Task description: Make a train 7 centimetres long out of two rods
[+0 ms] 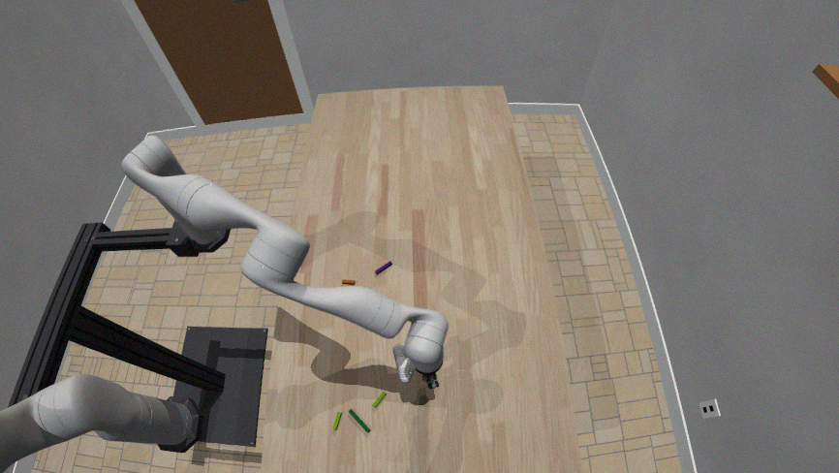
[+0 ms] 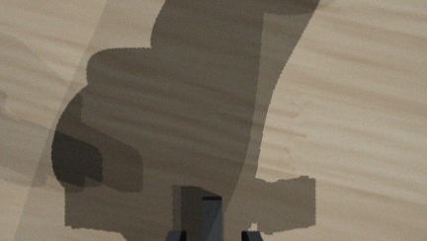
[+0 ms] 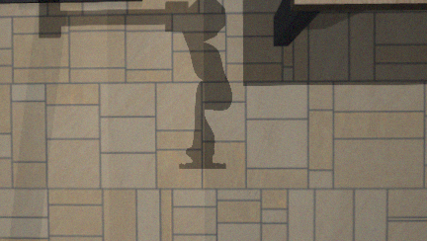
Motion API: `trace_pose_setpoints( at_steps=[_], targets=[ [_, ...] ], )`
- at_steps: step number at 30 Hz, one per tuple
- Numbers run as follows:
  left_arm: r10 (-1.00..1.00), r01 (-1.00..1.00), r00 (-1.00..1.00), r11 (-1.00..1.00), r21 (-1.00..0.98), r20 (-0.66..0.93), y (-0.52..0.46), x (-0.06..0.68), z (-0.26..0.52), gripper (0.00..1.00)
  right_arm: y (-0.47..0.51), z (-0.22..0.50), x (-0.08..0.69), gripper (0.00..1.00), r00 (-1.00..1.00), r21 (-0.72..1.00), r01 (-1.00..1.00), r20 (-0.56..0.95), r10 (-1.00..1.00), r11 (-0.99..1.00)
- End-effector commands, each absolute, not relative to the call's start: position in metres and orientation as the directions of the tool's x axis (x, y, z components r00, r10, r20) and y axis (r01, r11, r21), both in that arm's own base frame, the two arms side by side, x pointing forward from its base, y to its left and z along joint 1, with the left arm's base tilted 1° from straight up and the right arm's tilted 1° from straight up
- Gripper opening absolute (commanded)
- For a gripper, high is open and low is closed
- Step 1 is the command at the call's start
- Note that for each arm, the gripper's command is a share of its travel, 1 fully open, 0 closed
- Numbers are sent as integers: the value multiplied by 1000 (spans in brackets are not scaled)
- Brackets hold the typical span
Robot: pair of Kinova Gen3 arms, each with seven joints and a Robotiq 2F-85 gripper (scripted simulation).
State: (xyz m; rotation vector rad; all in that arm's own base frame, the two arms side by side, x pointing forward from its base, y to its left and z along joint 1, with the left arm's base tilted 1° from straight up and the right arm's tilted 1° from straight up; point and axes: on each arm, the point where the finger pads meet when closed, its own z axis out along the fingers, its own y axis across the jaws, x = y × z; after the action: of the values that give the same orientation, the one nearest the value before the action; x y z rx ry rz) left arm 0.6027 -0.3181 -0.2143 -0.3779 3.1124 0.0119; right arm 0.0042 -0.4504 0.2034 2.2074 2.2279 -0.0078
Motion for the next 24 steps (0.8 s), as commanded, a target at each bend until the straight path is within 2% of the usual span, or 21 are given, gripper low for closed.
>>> trace_pose_setpoints(
  at_steps=[1,24],
  targets=[
    [-239,-239,-971,971,5,-9,-319,604,-217,317,-451,204,4,1000,-9,0,1000,-9,1000,9],
    [-239,-239,-971,971,5,-9,-319,605,-241,317,-451,204,4,1000,-9,0,1000,-9,1000,9]
  ],
)
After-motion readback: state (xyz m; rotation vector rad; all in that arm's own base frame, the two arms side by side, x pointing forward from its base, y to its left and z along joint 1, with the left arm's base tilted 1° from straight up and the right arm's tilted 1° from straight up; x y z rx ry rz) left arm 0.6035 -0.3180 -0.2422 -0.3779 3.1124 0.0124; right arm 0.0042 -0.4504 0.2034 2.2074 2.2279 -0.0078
